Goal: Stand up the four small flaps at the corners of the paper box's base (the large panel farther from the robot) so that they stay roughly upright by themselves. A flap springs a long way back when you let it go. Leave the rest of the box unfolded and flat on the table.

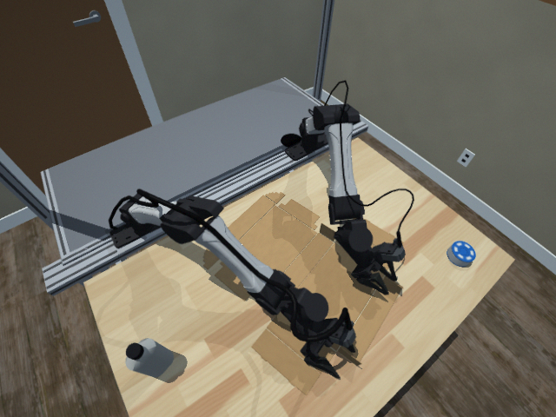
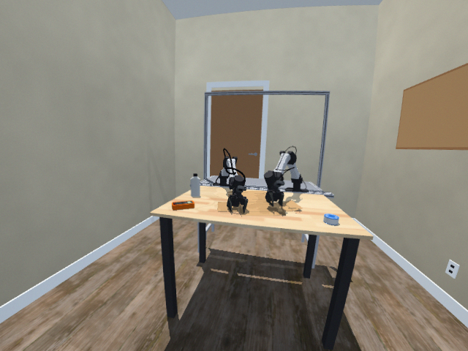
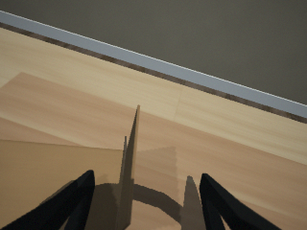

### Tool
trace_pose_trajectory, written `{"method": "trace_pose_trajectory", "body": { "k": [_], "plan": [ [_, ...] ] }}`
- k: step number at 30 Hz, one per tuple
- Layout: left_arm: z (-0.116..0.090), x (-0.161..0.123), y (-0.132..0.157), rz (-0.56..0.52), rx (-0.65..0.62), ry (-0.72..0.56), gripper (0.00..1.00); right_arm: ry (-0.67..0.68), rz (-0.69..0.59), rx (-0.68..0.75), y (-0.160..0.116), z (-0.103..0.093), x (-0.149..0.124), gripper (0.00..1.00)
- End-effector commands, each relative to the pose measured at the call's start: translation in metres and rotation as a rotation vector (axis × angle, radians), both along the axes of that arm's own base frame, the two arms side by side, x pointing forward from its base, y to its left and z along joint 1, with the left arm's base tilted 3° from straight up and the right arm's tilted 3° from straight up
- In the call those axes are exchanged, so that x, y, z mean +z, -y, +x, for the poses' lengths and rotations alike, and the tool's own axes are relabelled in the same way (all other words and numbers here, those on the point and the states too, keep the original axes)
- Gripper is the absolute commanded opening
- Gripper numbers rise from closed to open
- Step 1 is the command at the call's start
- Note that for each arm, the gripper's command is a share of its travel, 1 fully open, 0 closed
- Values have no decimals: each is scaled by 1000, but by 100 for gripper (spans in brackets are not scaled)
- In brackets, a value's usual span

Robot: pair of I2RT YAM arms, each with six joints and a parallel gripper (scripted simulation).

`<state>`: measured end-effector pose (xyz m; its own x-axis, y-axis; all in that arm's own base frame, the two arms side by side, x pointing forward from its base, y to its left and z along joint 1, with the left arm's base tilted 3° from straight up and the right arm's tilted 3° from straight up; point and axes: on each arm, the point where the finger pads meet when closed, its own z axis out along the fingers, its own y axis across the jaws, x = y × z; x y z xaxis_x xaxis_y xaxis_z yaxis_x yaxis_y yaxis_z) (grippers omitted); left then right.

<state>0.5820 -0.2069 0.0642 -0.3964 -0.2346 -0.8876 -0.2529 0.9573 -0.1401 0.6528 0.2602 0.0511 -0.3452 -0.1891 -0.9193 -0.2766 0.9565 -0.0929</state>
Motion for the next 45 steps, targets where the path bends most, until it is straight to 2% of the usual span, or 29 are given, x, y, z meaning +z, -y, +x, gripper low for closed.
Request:
{"method": "trace_pose_trajectory", "body": {
  "k": [1,2,4,6,7,9,18,26,41,45],
  "plan": [
    [10,22,2,-30,21,61,51,23,-6,-5,1,3,15,76],
    [10,22,2,-31,22,61,49,23,-6,-5,1,3,15,76],
    [8,-8,-3,-8,25,26,48,23,-6,-5,1,3,15,76],
    [8,-8,-3,-8,25,26,48,23,-6,-5,1,3,15,76],
    [10,35,-2,-43,25,90,48,23,-6,-5,1,3,15,76],
    [12,39,-1,-48,25,97,48,23,-6,-5,1,3,15,76],
    [11,39,-1,-47,25,96,48,23,-6,-5,1,3,15,76],
    [2,22,-11,-11,23,37,48,23,-6,-5,1,3,15,76],
    [0,44,-26,-28,10,65,48,23,-6,-5,1,3,15,76],
    [-2,42,-29,-25,10,59,48,23,-6,-5,1,3,15,76]
  ]
}}
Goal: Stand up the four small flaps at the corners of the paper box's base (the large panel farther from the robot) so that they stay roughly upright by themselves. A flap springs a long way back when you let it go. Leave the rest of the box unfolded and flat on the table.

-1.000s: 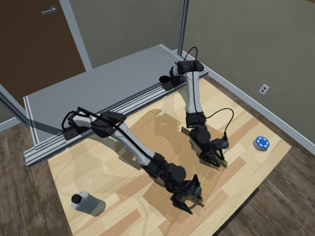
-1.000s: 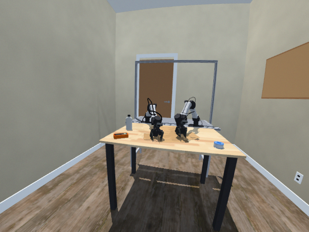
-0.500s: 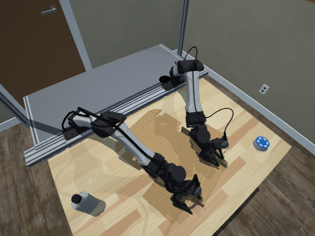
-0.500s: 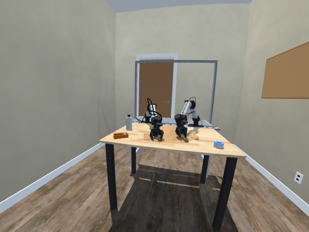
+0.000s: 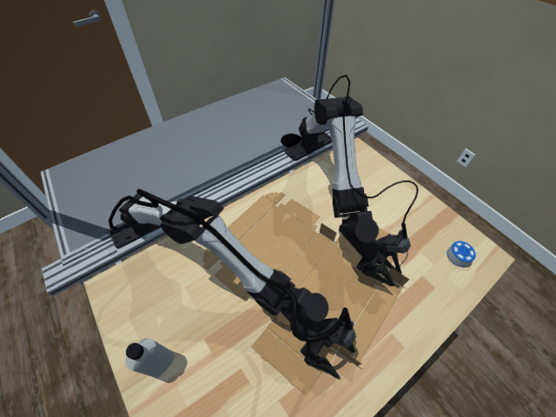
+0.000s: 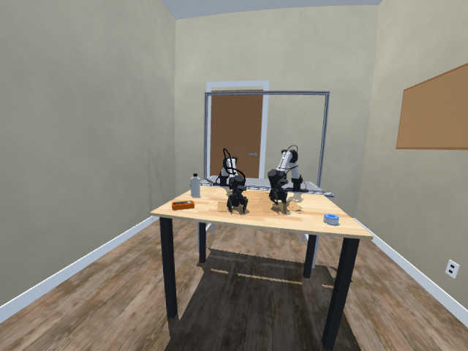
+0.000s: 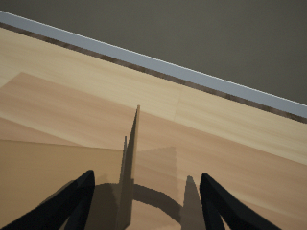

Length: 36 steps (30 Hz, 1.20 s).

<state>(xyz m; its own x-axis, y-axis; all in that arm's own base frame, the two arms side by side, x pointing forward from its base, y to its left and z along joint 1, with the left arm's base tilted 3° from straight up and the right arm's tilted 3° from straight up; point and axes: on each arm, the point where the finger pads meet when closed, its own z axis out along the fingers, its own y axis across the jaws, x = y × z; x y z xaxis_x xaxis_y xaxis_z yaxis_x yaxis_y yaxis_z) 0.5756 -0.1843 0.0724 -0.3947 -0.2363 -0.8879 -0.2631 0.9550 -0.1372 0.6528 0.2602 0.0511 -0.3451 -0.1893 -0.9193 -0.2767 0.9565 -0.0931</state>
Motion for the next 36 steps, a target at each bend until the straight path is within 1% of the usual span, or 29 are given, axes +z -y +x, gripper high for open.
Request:
{"method": "trace_pose_trajectory", "body": {
  "k": [1,4,6,7,8,10,13,15,16,27,29,30,36],
  "plan": [
    [7,39,-6,-33,0,71,48,23,-6,-5,1,3,15,76],
    [6,37,-6,-33,0,68,48,23,-6,-5,1,3,15,76],
    [5,36,-7,-31,1,64,48,36,-3,-9,1,5,26,76],
    [4,35,-8,-30,2,62,48,41,35,-1,1,5,38,76],
    [5,36,-8,-30,2,65,48,36,52,-4,4,5,41,76],
    [6,38,-7,-33,2,69,48,6,81,-2,6,2,33,76],
    [5,37,-8,-32,3,68,48,-1,92,0,6,1,32,76],
    [4,35,-8,-30,2,63,48,5,103,1,6,2,36,76],
    [5,36,-8,-31,2,66,48,36,116,3,2,8,52,76],
    [4,35,-9,-30,2,63,48,6,195,11,5,6,63,76],
    [4,35,-9,-30,2,63,48,6,195,11,5,6,63,76],
    [8,45,-7,-40,3,85,48,5,198,12,5,6,65,76],
    [7,41,-8,-37,2,78,48,5,200,15,3,5,65,76]
  ]
}}
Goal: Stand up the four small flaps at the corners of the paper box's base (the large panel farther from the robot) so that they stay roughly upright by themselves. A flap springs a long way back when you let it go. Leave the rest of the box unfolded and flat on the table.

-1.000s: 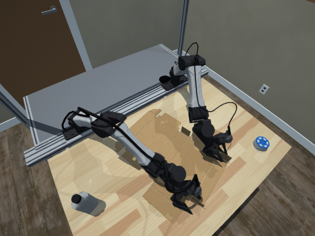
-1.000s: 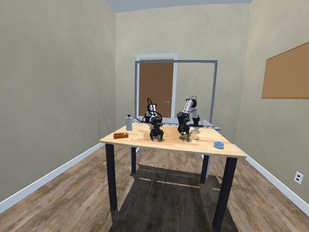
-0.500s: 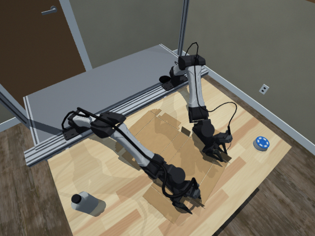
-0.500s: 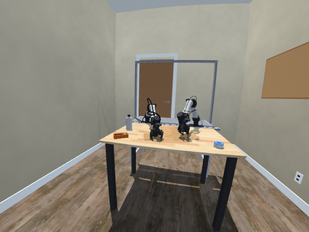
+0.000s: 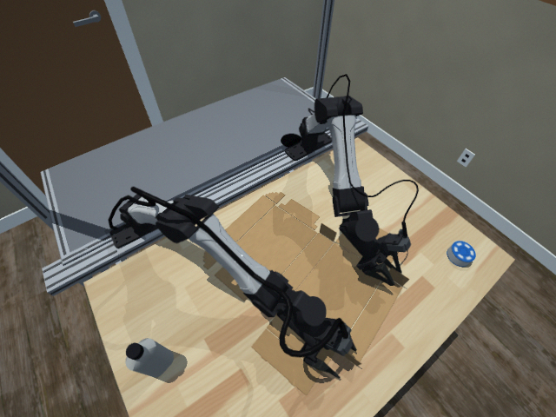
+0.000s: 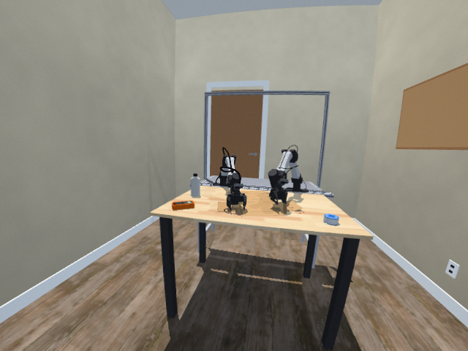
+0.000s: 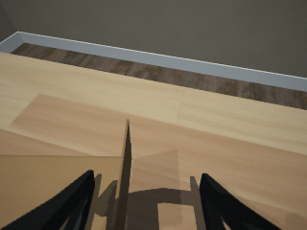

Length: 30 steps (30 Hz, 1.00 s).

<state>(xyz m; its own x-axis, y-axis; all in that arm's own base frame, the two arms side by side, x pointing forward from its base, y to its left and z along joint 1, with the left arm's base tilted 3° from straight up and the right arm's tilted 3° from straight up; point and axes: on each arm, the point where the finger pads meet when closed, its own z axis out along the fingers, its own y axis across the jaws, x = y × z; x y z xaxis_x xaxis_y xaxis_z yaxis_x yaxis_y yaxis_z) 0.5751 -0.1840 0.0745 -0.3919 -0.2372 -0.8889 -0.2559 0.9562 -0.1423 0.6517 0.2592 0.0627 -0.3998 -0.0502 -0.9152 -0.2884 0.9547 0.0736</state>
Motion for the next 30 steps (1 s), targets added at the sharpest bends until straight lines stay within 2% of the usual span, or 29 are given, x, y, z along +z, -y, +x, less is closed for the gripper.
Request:
{"method": "trace_pose_trajectory", "body": {
  "k": [1,10,11,12,25,28,30],
  "plan": [
    [7,39,-8,-32,10,71,48,65,44,-4,2,6,53,76],
    [3,33,-12,-24,6,55,48,70,48,-6,3,7,61,76],
    [7,44,-11,-34,6,78,48,70,47,-7,3,7,63,76],
    [2,35,-15,-23,6,54,48,69,50,-6,3,6,65,76],
    [-11,52,-49,-11,6,33,48,62,74,-4,5,0,116,76],
    [-9,60,-50,-17,6,46,48,62,74,-7,6,0,119,76],
    [-13,55,-54,-10,6,29,48,61,77,-5,6,-1,123,76]
  ]
}}
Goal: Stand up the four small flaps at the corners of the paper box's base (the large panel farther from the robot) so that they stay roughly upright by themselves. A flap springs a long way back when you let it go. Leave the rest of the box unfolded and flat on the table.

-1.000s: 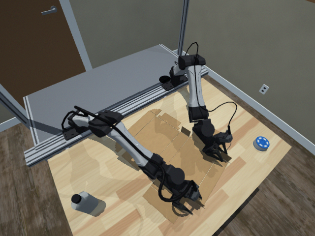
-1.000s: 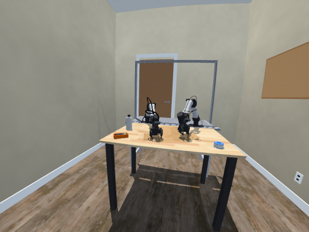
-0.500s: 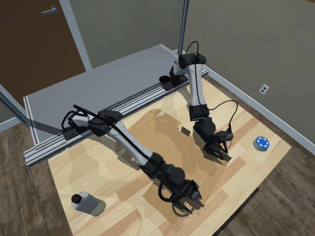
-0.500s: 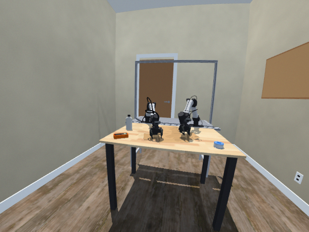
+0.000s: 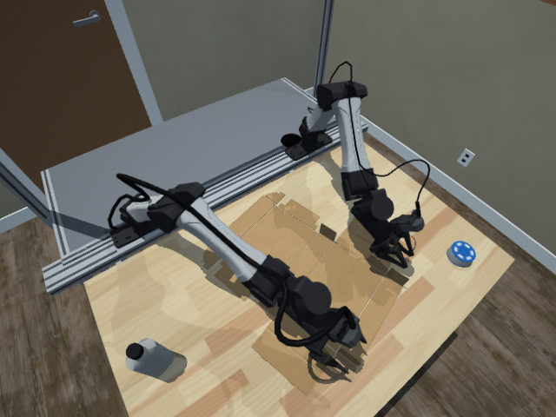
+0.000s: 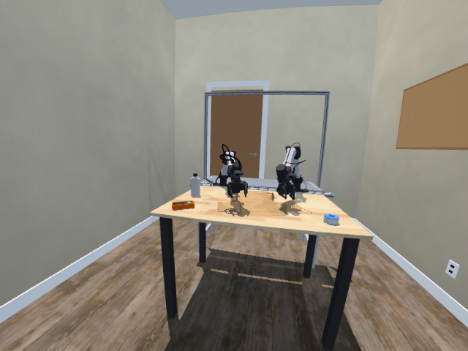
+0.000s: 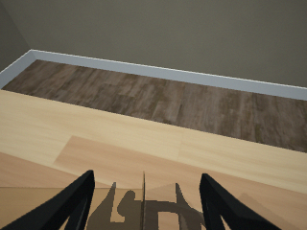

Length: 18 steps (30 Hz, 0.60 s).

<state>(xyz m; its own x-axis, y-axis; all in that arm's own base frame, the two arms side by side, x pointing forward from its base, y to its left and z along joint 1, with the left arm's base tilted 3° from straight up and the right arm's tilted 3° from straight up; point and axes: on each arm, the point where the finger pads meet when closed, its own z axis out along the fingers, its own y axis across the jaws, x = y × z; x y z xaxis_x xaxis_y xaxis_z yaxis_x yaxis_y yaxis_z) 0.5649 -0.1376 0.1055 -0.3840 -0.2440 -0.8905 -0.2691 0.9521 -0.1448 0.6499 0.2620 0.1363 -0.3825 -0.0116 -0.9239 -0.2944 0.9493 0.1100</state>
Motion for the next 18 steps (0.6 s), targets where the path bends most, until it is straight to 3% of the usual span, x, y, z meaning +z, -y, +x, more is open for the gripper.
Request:
{"method": "trace_pose_trajectory", "body": {
  "k": [1,6,7,8,10,11,12,14,18],
  "plan": [
    [-2,26,-8,-9,-8,27,48,42,34,-10,8,1,50,76],
    [-1,31,-9,-16,-8,44,48,43,33,-10,9,1,51,76],
    [-12,25,-10,-32,-8,-12,49,-37,5,-4,14,-11,29,76],
    [-20,25,-8,-42,-15,-51,51,-75,-7,1,18,-19,29,76],
    [-31,42,4,-78,-42,-89,54,-151,-34,12,25,-34,27,76],
    [-39,41,6,-88,-50,-128,55,-188,-49,18,28,-42,27,76],
    [-47,41,6,-98,-56,-167,57,-185,-48,25,30,-44,46,76],
    [-47,41,6,-98,-56,-167,57,-185,-48,25,30,-44,46,76],
    [-80,40,7,-140,-76,-320,62,-340,-96,44,44,-74,42,76]
  ]
}}
